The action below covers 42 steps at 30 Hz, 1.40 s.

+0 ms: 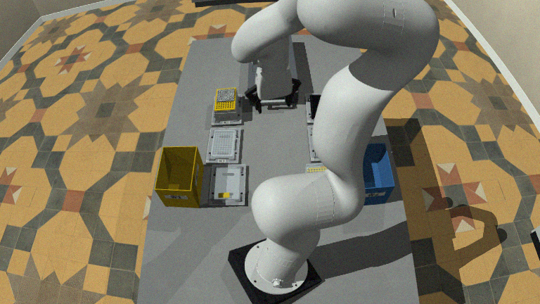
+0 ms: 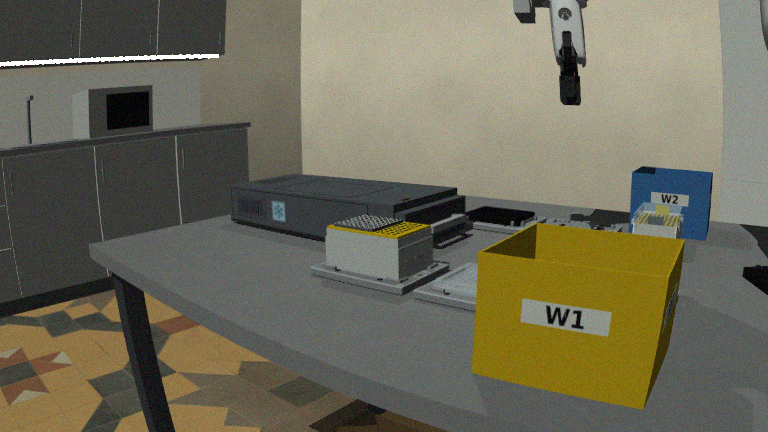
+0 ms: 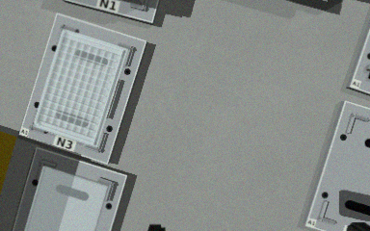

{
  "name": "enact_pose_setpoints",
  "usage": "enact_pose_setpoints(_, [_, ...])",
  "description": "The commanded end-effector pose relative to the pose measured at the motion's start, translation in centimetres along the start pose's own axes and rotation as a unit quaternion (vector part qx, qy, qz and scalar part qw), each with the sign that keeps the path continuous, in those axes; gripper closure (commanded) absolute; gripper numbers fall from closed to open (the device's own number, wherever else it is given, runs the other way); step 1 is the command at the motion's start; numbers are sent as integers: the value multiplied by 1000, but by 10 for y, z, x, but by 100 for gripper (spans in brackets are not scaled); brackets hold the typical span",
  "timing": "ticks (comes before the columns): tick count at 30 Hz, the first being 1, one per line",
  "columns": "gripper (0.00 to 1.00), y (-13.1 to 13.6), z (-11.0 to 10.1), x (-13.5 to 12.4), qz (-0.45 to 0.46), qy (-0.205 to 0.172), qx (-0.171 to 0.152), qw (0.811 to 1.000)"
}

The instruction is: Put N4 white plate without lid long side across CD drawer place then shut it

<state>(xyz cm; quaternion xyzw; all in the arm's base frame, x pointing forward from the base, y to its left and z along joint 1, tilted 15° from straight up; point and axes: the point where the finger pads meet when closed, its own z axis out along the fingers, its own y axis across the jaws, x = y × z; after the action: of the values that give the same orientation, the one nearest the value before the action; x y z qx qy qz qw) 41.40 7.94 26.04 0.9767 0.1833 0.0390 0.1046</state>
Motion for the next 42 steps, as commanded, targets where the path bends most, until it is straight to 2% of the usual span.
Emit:
enact_pose_setpoints(1, [0, -1, -4, -3, 92, 5, -15, 996])
enact_pose_setpoints(6, [0, -1, -4, -3, 154, 6, -15, 988])
enact_pose_setpoints(42, [0, -1, -4, -3, 154, 6, -14, 988])
